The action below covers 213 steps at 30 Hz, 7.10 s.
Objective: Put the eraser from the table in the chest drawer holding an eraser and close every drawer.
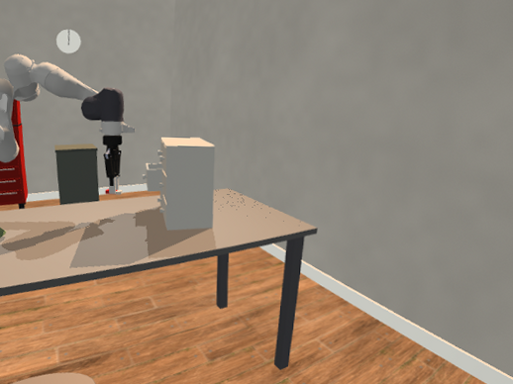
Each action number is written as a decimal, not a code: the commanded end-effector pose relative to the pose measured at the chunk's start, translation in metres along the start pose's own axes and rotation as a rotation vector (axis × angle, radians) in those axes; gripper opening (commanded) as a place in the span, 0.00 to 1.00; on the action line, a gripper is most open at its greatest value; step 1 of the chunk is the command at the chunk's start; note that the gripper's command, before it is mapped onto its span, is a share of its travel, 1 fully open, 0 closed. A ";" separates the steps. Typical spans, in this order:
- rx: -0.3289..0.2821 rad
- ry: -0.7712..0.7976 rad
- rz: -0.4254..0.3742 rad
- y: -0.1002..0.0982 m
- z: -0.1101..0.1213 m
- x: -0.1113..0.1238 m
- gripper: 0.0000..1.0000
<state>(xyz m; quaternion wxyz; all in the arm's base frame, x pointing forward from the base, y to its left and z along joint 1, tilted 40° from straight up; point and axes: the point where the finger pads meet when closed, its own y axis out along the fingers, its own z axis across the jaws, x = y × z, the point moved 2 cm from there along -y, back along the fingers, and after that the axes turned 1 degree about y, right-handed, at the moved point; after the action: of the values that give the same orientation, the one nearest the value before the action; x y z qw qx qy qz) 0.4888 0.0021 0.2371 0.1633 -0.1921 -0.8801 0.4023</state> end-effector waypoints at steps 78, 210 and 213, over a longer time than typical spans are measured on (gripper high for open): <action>-0.019 -0.302 0.016 -0.135 -0.016 0.007 0.11; -0.162 -0.276 0.865 -0.119 -0.058 -0.122 0.11; -0.162 -0.276 0.865 -0.119 -0.059 -0.123 0.11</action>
<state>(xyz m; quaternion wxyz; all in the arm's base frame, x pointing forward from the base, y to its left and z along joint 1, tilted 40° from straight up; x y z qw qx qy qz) 0.5958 -0.0861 0.3490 -0.1496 -0.4983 -0.7647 0.3802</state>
